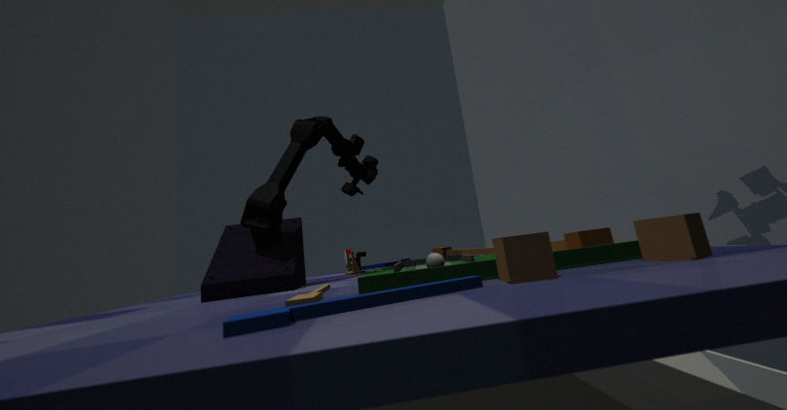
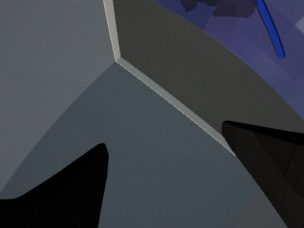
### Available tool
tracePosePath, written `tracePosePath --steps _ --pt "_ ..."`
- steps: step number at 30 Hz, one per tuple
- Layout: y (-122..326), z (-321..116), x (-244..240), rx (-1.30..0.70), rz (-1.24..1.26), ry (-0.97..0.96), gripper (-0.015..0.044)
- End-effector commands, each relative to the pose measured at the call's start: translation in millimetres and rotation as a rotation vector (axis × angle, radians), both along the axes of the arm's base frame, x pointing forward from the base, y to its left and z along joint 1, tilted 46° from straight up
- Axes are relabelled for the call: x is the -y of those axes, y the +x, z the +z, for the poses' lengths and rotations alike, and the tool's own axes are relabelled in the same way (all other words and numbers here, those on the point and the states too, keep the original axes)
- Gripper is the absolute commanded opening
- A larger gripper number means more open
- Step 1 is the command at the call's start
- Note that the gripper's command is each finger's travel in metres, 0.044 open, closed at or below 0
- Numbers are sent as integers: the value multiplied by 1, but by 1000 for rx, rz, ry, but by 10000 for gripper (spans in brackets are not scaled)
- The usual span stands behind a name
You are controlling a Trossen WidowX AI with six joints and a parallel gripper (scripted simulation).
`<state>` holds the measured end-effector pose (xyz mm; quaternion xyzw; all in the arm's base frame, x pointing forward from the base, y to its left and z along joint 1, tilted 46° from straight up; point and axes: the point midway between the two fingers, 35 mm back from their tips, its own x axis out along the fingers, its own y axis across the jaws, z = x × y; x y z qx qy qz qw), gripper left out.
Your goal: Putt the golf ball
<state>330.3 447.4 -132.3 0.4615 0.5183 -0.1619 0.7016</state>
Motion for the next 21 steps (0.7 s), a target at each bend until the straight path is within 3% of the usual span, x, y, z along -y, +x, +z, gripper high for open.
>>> tracePosePath --steps 1,14,21 --pt "1 0 2 2 11 -11 426" --pt "9 1 163 -56 957 -718 440" --pt "-2 8 220 -168 1358 -869 440"
